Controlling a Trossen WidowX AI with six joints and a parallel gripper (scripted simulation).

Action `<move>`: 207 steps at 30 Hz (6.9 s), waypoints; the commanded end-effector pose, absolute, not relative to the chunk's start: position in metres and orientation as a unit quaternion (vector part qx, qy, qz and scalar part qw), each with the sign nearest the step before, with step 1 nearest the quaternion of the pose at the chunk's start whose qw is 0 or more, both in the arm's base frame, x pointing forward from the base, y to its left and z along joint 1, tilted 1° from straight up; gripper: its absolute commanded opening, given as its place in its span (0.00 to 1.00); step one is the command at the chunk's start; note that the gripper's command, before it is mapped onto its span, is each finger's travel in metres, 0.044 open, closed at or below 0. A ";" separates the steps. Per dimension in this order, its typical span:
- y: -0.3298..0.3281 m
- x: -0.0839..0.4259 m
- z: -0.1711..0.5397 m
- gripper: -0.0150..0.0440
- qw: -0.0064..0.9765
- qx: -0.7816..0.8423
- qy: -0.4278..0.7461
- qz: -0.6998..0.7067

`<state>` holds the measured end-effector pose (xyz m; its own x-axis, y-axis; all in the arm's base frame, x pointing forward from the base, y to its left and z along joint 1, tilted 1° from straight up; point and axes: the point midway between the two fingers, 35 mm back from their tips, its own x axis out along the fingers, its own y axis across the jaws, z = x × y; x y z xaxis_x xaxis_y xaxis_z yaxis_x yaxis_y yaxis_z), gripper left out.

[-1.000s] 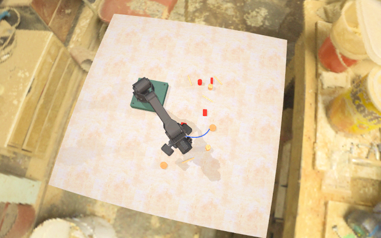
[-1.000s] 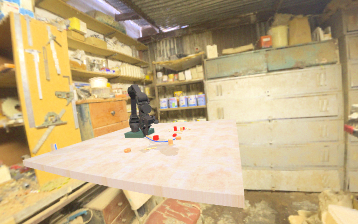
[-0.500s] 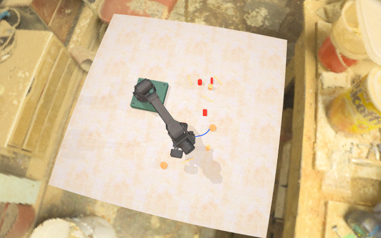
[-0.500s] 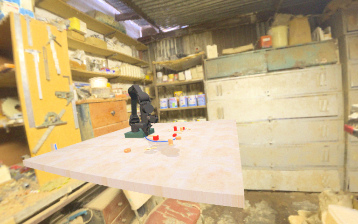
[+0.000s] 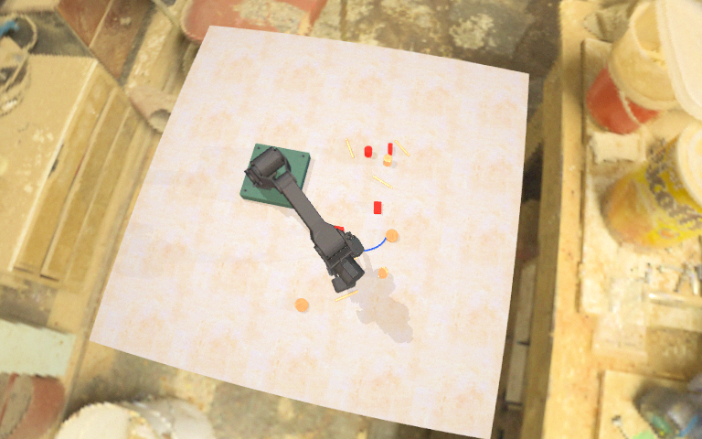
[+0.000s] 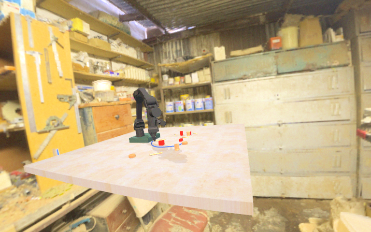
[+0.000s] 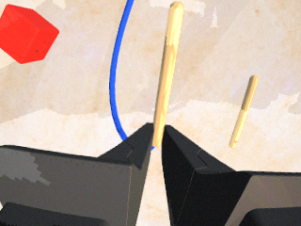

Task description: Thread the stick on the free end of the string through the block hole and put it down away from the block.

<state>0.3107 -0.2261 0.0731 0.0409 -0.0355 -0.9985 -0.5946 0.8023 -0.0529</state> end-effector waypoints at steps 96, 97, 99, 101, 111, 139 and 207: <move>-0.298 0.335 0.074 0.25 0.486 -0.535 0.491 0.487; -0.298 0.334 0.073 0.25 0.486 -0.535 0.491 0.487; -0.298 0.333 0.072 0.25 0.486 -0.534 0.491 0.487; -0.297 0.331 0.070 0.25 0.486 -0.534 0.491 0.487; -0.294 0.324 0.061 0.25 0.486 -0.534 0.491 0.487; -0.283 0.302 0.038 0.25 0.486 -0.533 0.491 0.488; -0.206 0.291 0.025 0.25 0.487 -0.532 0.490 0.490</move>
<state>0.2911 -0.2098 0.0229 0.0347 -0.0354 -0.9988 -0.9983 -0.0483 -0.0330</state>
